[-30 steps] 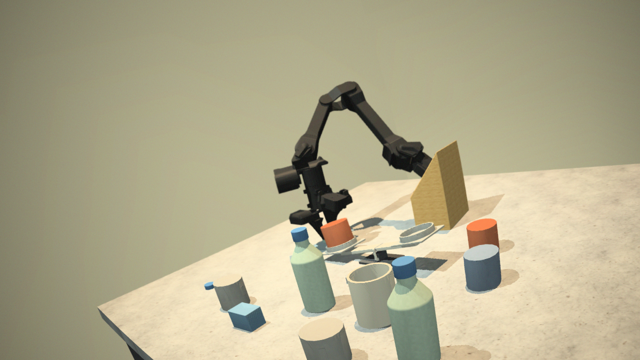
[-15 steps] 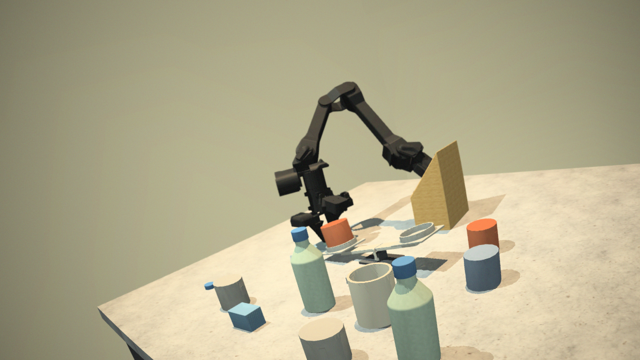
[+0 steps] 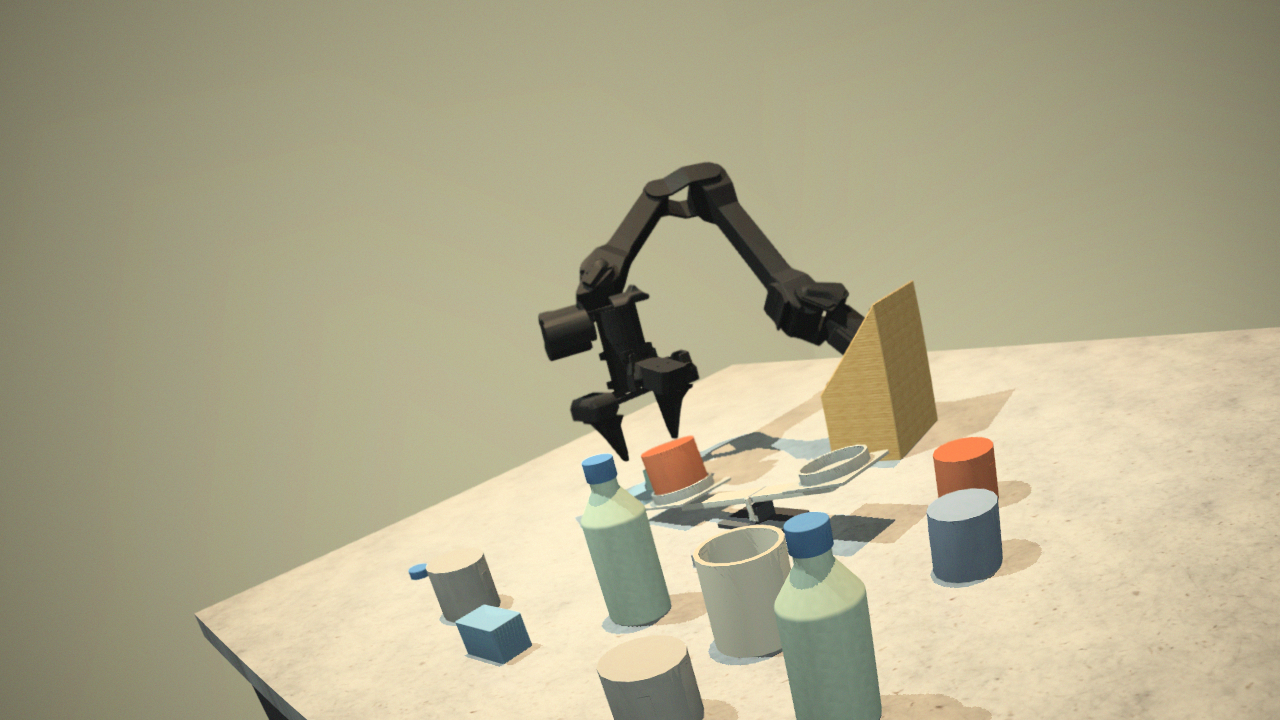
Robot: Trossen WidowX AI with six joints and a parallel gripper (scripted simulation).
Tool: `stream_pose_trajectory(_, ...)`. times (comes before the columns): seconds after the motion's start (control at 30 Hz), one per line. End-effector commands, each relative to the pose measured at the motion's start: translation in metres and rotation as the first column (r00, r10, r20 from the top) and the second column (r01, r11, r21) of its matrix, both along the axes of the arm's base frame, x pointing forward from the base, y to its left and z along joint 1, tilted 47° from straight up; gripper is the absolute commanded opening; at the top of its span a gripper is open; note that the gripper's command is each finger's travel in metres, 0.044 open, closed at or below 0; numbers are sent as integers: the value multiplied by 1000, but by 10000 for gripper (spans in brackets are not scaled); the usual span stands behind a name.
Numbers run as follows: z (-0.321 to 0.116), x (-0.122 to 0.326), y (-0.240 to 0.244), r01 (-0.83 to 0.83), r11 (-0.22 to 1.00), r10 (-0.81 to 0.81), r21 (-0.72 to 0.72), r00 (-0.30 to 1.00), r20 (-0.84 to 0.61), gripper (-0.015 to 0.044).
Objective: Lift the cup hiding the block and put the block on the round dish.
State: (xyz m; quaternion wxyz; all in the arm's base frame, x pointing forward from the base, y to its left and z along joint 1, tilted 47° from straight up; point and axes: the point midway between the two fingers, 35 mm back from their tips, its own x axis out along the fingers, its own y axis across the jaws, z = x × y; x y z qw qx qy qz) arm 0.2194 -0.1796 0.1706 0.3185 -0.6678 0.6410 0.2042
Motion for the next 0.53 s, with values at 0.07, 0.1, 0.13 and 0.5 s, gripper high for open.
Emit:
stream_pose_trajectory(0.07, 10, -3, 8, 5, 1000, -5, -5, 1000, 3, 440)
stream_pose_trajectory(0.1, 14, -4, 13, 5, 1000, -5, -4, 1000, 3, 440)
stream_pose_trajectory(0.13, 20, -5, 19, 3, 1000, -3, -4, 1000, 2, 440)
stream_pose_trajectory(0.5, 32, -8, 31, 1, 1000, -1, -6, 1000, 2, 440)
